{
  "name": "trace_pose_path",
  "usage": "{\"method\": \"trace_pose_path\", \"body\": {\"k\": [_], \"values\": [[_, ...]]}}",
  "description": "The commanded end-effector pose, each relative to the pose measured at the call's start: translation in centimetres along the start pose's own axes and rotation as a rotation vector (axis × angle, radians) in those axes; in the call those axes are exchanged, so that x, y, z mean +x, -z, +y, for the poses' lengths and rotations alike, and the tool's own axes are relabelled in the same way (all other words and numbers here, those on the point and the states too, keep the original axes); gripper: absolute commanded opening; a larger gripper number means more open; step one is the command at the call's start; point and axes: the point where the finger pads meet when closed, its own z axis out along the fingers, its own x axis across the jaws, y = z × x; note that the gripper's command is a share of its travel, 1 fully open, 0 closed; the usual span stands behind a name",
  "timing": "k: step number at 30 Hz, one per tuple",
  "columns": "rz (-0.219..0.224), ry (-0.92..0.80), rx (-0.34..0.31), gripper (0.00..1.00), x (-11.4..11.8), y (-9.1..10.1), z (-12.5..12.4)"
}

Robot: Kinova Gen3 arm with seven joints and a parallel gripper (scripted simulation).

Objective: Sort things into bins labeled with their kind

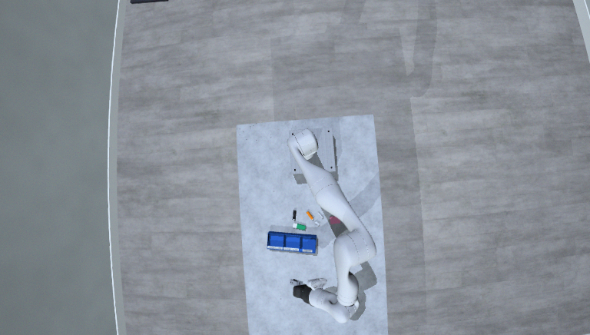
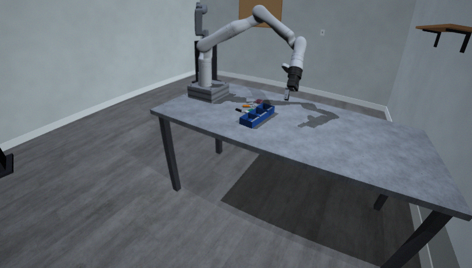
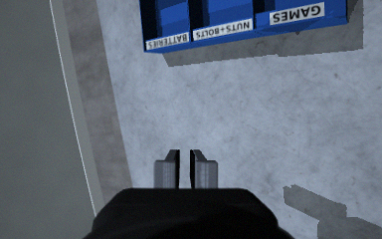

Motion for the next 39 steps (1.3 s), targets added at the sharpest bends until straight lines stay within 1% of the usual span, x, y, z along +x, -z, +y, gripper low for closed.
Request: {"method": "trace_pose_path", "body": {"k": [1, 2, 3, 5, 7, 8, 10, 12, 14, 15, 16, 18, 19, 20, 21, 23, 24, 25, 26, 28, 31, 32, 33, 35, 36, 37, 38, 39], "values": [[0.075, -0.007, 0.038, 0.31, -1.2, 0.5, -1.9], [0.075, -0.007, 0.039, 0.31, -1.3, 0.5, -2.4], [0.075, -0.007, 0.039, 0.31, -1.3, 0.5, -2.4], [0.16, 0.006, 0.088, 0.31, -1.4, 0.9, -4.0], [0.161, 0.006, 0.086, 0.31, -1.4, 1.2, -5.3], [0.161, 0.006, 0.086, 0.31, -1.4, 1.2, -5.3], [0.246, 0.02, 0.123, 0.31, -1.4, 1.8, -6.8], [0.246, 0.02, 0.124, 0.31, -1.4, 2.3, -8.1], [0.246, 0.02, 0.124, 0.31, -1.4, 2.3, -8.1], [0.293, 0.029, 0.139, 0.31, -1.4, 2.7, -8.9], [0.33, 0.037, 0.151, 0.31, -1.3, 3.1, -9.6], [0.33, 0.037, 0.151, 0.31, -1.3, 3.8, -10.9], [0.33, 0.037, 0.151, 0.31, -1.3, 3.8, -10.9], [0.377, 0.047, 0.161, 0.31, -1.3, 4.2, -11.6], [0.41, 0.055, 0.168, 0.31, -1.3, 4.7, -12.3], [0.41, 0.055, 0.169, 0.31, -1.2, 5.4, -13.6], [0.41, 0.055, 0.169, 0.31, -1.2, 5.4, -13.6], [0.457, 0.068, 0.174, 0.31, -1.2, 5.9, -14.3], [0.485, 0.075, 0.178, 0.31, -1.2, 6.4, -15.0], [0.485, 0.075, 0.178, 0.31, -1.1, 7.3, -16.3], [0.485, 0.075, 0.178, 0.31, -1.1, 7.3, -16.3], [0.533, 0.09, 0.179, 0.31, -1.1, 7.8, -17.0], [0.555, 0.097, 0.179, 0.31, -1.1, 8.2, -17.7], [0.555, 0.097, 0.18, 0.31, -1.1, 9.2, -19.0], [0.555, 0.097, 0.18, 0.31, -1.1, 9.2, -19.0], [0.602, 0.113, 0.176, 0.31, -1.1, 9.7, -19.7], [0.618, 0.12, 0.175, 0.31, -1.1, 10.1, -20.4], [0.618, 0.12, 0.175, 0.31, -1.1, 10.6, -21.1]]}}
